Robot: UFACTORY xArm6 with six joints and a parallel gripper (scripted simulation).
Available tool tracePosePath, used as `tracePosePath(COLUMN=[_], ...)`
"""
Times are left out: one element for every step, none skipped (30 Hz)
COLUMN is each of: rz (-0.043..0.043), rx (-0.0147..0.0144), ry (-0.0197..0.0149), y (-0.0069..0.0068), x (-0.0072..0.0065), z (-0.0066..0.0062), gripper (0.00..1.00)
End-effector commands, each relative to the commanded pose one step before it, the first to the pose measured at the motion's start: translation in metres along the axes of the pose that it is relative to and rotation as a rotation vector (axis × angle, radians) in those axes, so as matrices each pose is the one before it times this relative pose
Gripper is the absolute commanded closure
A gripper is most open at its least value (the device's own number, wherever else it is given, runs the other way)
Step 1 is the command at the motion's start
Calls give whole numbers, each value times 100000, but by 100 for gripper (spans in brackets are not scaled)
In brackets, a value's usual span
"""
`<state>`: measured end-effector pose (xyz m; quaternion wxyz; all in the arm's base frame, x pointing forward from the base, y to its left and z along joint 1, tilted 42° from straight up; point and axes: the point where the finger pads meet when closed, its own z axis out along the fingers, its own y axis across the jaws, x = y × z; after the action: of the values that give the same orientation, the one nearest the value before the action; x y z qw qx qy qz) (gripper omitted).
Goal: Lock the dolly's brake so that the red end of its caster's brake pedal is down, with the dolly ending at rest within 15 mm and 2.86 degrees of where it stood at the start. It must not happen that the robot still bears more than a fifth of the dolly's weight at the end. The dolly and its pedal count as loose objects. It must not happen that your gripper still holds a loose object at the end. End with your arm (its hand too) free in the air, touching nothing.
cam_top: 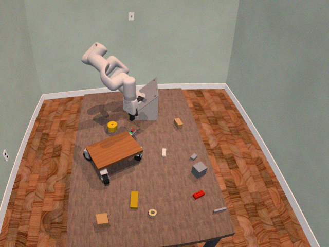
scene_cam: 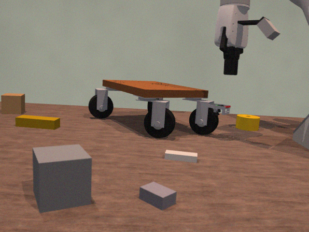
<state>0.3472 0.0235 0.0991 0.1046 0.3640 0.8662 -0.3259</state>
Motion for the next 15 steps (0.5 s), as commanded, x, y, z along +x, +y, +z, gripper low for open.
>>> tracePosePath(rz=[27952, 4703, 4721, 4709, 4695, 4688, 4685, 4684, 4682, 4680, 4676, 0, 0, 13636, 3757], rx=[-734, -55, -44, -34, -29, -27, -27, -29, -32, -36, -42, 0, 0, -203, -56], ry=[-1663, 95, 92, 86, 77, 67, 55, 43, 28, 12, -6, 0, 0, -231, -55], y=[64, -5, -5, -4, -4, -4, -4, -3, -3, -3, -2, 0, 0, -2, -2], x=[-52, 1, 1, 1, 1, 1, 0, 0, 0, 0, 0, 0, 0, 0, 0], z=[248, 64, 60, 56, 51, 47, 43, 38, 34, 30, 26, 0, 0, 22, 18], gripper=[100, 100, 100, 100, 100, 100, 100, 100, 100, 100, 100, 100, 100, 100, 100])
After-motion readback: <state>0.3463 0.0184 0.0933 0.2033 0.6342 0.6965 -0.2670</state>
